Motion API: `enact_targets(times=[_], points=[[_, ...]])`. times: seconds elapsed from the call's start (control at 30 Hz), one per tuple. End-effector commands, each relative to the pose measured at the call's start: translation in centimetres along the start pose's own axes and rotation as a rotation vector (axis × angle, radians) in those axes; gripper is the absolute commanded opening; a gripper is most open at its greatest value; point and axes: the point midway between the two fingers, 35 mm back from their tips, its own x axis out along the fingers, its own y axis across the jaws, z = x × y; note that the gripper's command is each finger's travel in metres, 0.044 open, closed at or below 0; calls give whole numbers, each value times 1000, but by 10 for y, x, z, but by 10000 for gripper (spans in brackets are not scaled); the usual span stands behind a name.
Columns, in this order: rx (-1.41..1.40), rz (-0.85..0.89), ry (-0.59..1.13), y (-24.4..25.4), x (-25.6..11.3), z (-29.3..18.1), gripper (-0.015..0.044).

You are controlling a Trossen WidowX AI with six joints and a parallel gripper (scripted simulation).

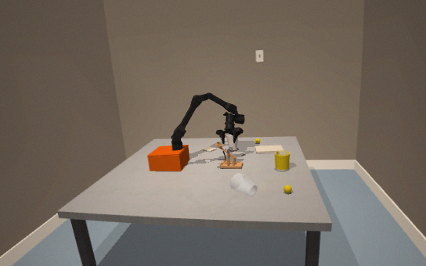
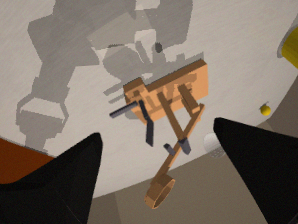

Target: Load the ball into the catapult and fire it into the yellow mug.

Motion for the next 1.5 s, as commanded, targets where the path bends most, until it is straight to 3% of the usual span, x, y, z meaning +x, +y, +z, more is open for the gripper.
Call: enact_targets(times=[0.0, 0.8, 1.47], points=[[106, 10, -71, -21, -2, 3, 440], [729, 34, -518, -169, -22, -12, 440], [1189, -2, -949, -297, -57, -98, 440]])
